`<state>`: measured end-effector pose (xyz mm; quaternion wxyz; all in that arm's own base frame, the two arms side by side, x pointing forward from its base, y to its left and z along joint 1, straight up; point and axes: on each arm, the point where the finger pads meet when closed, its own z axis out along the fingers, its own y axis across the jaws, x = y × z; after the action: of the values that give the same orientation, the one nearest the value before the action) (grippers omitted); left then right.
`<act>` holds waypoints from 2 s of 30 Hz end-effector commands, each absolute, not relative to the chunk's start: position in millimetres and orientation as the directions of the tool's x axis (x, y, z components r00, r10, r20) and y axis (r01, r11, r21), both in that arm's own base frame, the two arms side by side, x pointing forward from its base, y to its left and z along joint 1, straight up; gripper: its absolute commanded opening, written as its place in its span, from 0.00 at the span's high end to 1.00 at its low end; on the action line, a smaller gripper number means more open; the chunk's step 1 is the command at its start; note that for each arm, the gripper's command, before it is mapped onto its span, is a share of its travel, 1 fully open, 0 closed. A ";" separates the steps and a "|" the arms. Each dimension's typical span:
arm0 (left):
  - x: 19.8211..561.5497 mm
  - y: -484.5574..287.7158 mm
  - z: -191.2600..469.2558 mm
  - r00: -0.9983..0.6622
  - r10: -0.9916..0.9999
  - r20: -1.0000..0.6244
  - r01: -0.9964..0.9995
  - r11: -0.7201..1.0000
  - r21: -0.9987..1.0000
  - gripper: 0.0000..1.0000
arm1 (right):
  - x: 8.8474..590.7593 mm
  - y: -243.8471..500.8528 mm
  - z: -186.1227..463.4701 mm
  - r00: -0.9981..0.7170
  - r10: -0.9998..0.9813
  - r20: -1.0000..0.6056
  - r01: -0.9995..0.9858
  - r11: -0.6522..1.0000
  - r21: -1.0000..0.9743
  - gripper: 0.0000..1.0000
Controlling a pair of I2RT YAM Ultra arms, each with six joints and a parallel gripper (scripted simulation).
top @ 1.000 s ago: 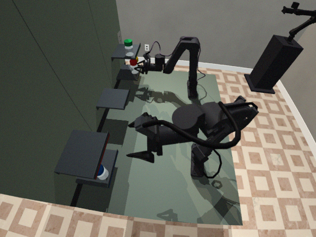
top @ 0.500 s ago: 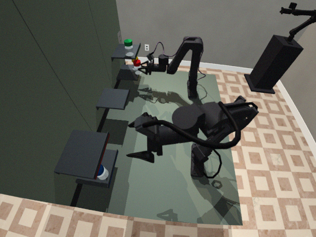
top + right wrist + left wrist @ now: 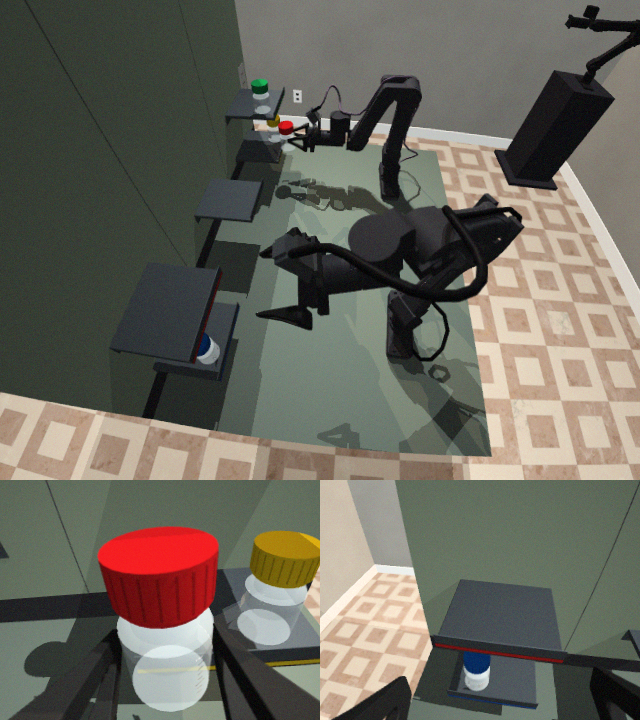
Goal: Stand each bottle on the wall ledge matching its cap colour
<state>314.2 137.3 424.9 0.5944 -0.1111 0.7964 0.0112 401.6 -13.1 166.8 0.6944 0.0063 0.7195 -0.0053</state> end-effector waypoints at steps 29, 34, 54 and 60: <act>311.5 136.1 433.9 -0.254 -0.146 -0.956 -0.188 0.977 -0.099 0.00 | 364.3 -16.9 192.6 0.043 0.002 -0.999 0.022 1.000 0.003 0.51; 311.5 136.1 433.9 -0.254 -0.146 -0.956 -0.188 0.977 -0.099 0.00 | 365.0 -16.8 196.8 0.051 0.001 -0.999 0.021 1.000 0.002 0.51; 359.4 -22.5 411.6 -0.399 -0.057 -0.915 0.152 0.980 -0.127 0.00 | 367.0 -19.5 199.1 0.045 -0.005 -0.999 0.075 0.997 -0.002 0.51; 348.2 -120.8 403.0 -0.435 0.051 -0.899 0.364 0.923 -0.124 0.00 | 369.6 7.4 202.9 0.018 -0.015 -1.000 0.152 0.988 -0.012 0.51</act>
<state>351.9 -96.6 391.8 0.5156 0.1139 0.8360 -0.1496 364.0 1.5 171.4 0.6888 0.0230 0.7241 -0.0267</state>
